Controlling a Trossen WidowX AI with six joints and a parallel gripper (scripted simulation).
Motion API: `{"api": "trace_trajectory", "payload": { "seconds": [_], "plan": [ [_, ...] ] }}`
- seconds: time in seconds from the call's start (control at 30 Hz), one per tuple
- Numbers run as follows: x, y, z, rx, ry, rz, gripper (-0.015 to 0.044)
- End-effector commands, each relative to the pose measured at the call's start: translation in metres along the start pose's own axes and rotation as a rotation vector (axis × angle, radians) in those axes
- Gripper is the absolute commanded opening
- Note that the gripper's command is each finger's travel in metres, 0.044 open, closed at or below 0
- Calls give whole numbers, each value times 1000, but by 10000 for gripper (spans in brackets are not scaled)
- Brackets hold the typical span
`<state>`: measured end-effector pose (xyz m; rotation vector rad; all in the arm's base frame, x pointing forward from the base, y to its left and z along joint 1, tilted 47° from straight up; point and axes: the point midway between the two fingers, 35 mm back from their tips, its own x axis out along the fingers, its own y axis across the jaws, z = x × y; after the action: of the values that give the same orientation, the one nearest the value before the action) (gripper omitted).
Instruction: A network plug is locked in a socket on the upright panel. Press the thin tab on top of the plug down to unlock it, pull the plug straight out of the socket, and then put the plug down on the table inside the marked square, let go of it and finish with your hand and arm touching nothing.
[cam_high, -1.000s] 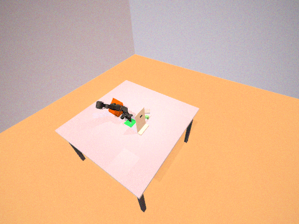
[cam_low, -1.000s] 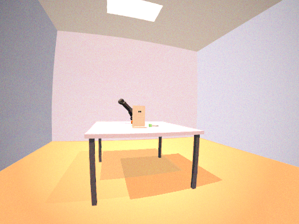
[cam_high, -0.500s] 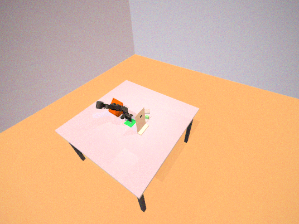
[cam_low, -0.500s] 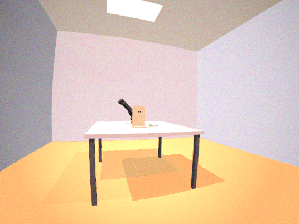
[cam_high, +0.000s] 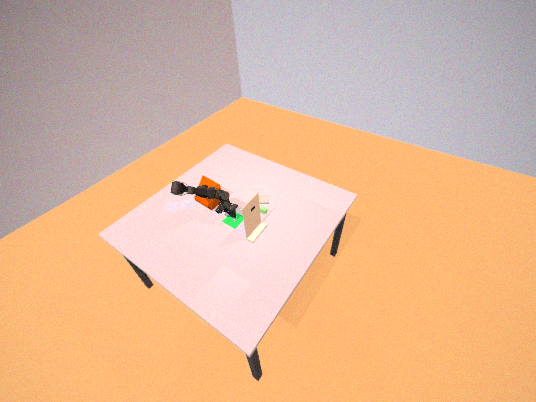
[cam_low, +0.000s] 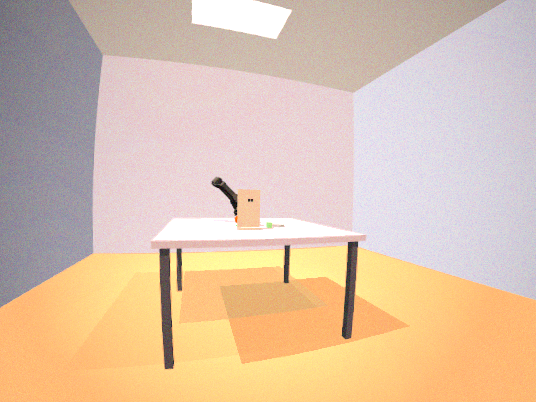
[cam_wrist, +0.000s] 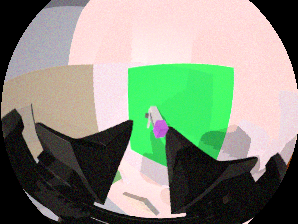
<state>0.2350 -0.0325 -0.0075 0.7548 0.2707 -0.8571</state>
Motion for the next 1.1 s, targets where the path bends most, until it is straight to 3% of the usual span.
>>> {"api": "trace_trajectory", "payload": {
  "seconds": [0.0, 1.07],
  "plan": [
    [-3, 2, 0, 9, -3, 2, 156],
    [-25, -1, -1, 5, -2, -2, 156]
  ]
}}
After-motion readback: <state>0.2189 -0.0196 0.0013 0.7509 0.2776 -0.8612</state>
